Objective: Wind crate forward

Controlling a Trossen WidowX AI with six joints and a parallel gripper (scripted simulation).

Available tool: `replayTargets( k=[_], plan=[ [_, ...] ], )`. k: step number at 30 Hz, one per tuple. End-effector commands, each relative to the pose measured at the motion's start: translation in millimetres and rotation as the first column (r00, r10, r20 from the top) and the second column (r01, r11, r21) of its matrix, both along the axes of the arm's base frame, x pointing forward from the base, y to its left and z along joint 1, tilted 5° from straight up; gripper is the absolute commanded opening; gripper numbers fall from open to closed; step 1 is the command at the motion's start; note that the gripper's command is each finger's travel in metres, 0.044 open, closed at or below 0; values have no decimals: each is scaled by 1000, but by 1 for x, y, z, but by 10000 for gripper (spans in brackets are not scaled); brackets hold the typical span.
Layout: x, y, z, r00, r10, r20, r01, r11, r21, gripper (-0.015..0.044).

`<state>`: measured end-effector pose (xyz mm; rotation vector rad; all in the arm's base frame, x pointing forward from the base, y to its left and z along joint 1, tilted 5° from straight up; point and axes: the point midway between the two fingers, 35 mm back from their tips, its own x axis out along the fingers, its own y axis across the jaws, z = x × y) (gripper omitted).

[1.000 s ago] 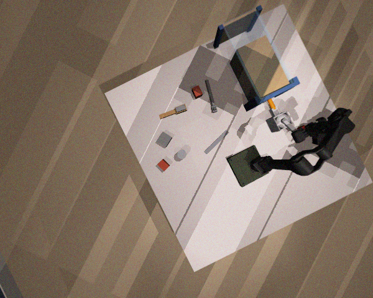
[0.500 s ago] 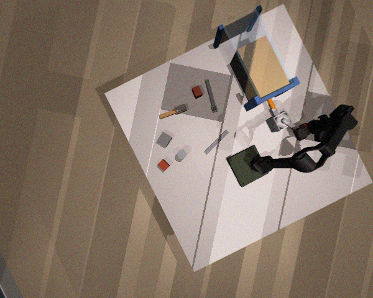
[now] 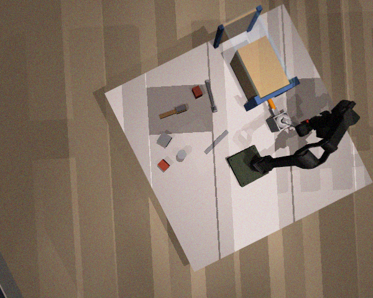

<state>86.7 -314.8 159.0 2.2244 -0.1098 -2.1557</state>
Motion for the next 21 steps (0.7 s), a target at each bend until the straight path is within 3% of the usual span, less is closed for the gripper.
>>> replayTargets(
  k=[1, 21],
  plan=[
    [11, -10, 3, 1000, 3, 17, -2, 1000, -21, 0],
    [31, -23, 6, 1000, 3, 19, -2, 1000, -22, 0]
  ],
)
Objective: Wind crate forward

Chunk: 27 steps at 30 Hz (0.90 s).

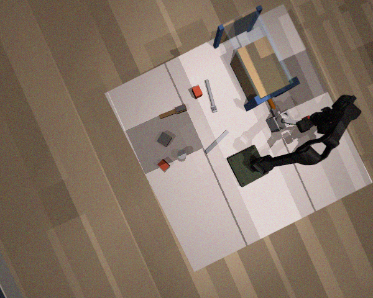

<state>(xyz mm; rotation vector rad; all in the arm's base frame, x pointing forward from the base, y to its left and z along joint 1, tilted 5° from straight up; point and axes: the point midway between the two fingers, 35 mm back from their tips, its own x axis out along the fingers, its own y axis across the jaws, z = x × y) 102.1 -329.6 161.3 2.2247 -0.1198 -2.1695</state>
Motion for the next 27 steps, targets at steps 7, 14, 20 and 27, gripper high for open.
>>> replayTargets(
  k=[7, 14, 20, 27],
  plan=[
    [24, -12, 4, 1000, 15, 25, -14, 1000, -25, 0],
    [32, -15, 5, 1000, 15, 26, -14, 1000, -26, 0],
    [23, -13, 3, 1000, 6, 1, -6, 1000, -13, 26],
    [23, -13, 3, 1000, 6, 1, -6, 1000, -13, 210]
  ],
)
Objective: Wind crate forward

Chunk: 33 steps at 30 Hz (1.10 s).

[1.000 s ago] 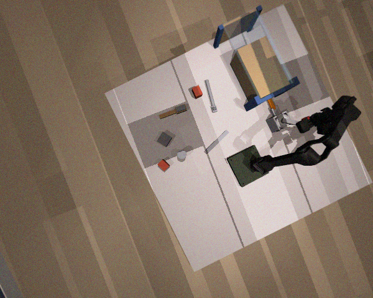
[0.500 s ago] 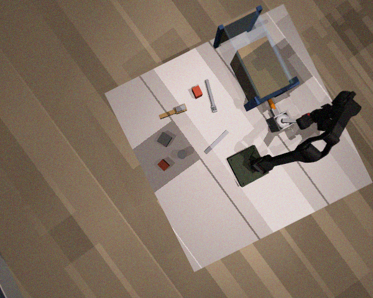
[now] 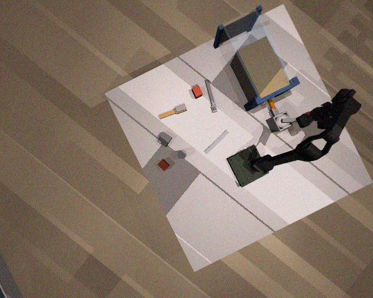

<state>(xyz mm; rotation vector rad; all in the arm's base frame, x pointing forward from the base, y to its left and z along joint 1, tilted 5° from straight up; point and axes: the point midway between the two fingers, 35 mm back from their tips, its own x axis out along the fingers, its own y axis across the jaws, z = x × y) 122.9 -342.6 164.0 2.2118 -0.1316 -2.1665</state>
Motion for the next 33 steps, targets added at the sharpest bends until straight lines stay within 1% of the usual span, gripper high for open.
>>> replayTargets(
  k=[1, 9, 14, 22, 33],
  plan=[
    [2, 0, 0, 1000, 4, 6, -4, 1000, 0, 236],
    [2, 0, 0, 1000, 4, 6, -4, 1000, 0, 440],
    [2, 1, 5, 1000, 4, 6, -4, 1000, -2, 440],
    [-2, 8, 61, 1000, 5, 9, -5, 1000, -16, 440],
    [-2, 8, 63, 1000, 5, 9, -5, 1000, -17, 440]
  ],
)
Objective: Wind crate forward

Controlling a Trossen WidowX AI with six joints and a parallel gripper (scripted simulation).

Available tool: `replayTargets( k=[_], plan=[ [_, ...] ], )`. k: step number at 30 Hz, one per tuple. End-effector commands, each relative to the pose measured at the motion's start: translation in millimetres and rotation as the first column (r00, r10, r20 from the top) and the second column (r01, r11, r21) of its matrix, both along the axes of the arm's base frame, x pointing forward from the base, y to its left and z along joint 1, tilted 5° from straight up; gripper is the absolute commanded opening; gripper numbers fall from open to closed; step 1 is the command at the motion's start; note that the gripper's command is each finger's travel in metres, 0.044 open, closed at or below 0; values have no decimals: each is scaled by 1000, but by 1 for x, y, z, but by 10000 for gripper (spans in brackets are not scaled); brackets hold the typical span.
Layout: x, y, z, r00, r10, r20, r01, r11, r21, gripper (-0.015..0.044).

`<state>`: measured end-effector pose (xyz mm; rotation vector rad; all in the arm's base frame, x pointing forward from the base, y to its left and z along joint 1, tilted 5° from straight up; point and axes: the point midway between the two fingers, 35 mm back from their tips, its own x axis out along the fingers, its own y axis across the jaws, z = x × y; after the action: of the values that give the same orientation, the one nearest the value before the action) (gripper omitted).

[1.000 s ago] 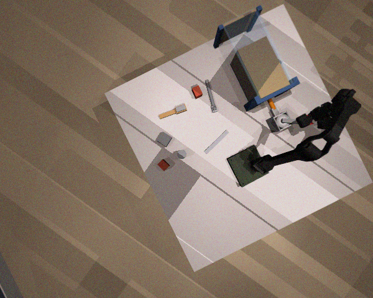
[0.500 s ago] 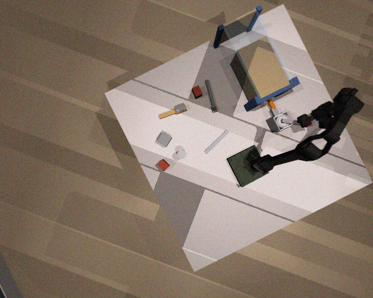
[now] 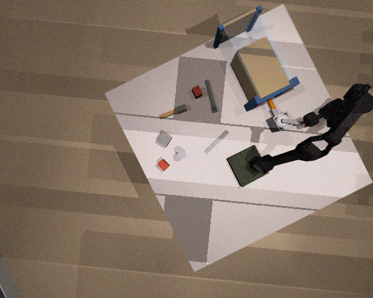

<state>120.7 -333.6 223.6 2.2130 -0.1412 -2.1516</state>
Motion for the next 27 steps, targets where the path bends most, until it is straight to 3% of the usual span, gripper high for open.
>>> replayTargets(
  k=[1, 7, 15, 20, 27],
  plan=[
    [0, -1, 3, 1000, 3, 2, -3, 1000, -5, 440],
    [-1, 3, 8, 1000, 3, 7, -3, 1000, -19, 440],
    [-18, 47, 64, 998, 10, 63, 1, 984, -178, 440],
    [-19, 48, 65, 998, 10, 65, 2, 983, -182, 440],
    [35, 91, 62, 997, 4, 73, 10, 984, -181, 440]
  ],
)
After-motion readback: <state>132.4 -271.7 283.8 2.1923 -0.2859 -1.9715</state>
